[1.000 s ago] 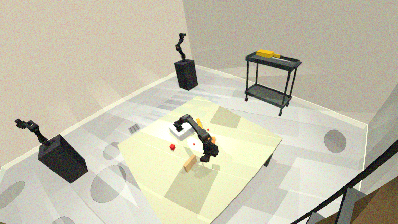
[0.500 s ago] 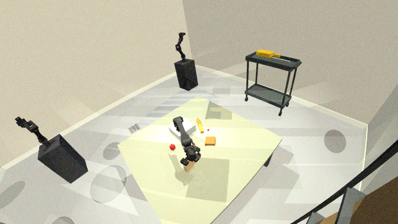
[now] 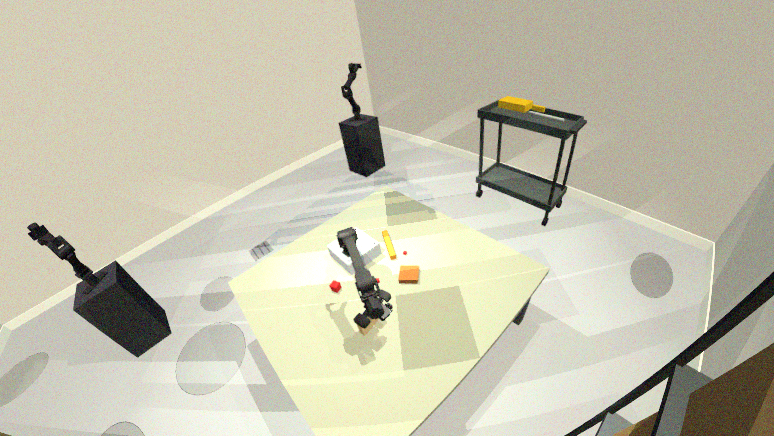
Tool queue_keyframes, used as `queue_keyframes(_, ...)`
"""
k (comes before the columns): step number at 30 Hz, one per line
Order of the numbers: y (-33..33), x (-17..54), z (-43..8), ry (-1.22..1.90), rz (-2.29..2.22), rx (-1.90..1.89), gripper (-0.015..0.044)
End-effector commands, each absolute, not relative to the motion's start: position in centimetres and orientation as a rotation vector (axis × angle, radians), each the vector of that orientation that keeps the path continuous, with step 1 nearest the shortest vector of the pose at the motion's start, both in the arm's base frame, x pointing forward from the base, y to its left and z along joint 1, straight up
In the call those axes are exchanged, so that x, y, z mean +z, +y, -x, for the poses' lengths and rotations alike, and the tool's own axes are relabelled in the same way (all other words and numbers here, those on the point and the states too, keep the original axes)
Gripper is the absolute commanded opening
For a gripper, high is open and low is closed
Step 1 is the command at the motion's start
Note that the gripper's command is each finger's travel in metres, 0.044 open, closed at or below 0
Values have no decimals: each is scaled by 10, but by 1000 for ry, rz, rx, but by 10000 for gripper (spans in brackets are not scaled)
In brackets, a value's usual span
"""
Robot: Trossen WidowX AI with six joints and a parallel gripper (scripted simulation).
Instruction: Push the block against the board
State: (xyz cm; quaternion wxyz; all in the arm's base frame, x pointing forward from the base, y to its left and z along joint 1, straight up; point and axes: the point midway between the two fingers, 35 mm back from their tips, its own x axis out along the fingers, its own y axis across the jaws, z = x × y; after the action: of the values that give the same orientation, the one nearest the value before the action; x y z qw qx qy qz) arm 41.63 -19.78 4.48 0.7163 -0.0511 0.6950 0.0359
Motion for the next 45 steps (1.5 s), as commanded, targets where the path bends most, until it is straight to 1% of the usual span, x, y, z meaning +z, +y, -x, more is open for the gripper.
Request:
queue_keyframes(1,-199,45,-416,1527,118,82,0)
queue_keyframes(38,-207,42,-359,1532,119,82,0)
queue_keyframes(45,-207,42,-367,1532,119,82,0)
